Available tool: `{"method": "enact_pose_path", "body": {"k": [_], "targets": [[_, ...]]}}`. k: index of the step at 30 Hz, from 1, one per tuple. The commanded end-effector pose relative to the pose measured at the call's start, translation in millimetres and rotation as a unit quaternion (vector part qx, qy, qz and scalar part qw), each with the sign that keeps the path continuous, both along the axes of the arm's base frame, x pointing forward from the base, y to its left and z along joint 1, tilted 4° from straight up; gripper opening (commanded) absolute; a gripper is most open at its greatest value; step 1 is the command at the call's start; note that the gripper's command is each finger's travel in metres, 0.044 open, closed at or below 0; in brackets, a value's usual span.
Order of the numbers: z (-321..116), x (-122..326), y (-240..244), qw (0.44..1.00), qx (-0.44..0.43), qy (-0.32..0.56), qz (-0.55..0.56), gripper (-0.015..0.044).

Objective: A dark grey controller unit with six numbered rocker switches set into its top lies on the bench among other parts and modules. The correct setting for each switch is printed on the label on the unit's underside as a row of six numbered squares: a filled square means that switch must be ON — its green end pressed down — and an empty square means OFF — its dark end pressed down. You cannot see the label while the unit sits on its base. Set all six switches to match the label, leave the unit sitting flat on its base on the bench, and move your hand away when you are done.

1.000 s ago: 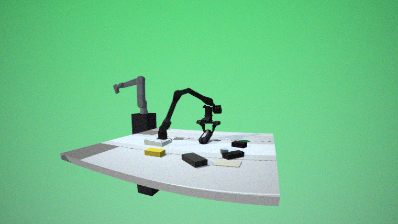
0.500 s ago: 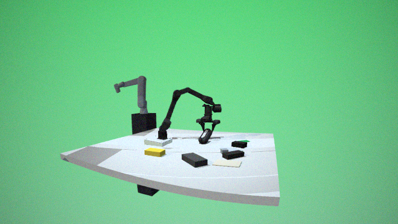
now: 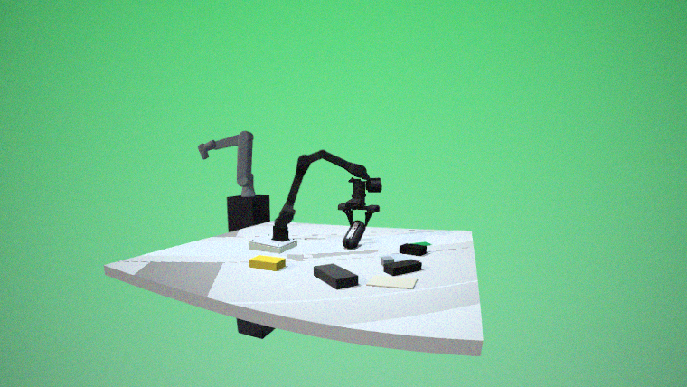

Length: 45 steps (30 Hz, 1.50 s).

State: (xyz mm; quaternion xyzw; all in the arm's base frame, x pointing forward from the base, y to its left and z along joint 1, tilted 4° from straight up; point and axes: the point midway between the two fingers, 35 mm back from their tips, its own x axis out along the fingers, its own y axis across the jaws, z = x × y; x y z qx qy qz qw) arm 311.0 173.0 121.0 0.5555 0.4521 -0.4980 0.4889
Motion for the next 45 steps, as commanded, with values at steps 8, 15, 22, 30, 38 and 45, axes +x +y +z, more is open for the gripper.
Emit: {"method": "enact_pose_path", "body": {"k": [8,15,22,30,38,45], "targets": [[10.9,-0.6,-7.9,1.0,0.001,-0.006,0.001,0.0336],[14.2,-1.4,-12.2,1.0,0.001,-0.006,0.001,0.0336],[17.5,-2.3,-17.0,1.0,0.001,-0.006,0.001,0.0336],[20.9,-3.2,-22.3,1.0,0.0,-0.006,0.001,0.0336],[23.9,-4.1,-27.6,1.0,0.0,-0.006,0.001,0.0336],[26.3,-4.9,-32.2,1.0,0.0,-0.006,0.001,0.0336]]}}
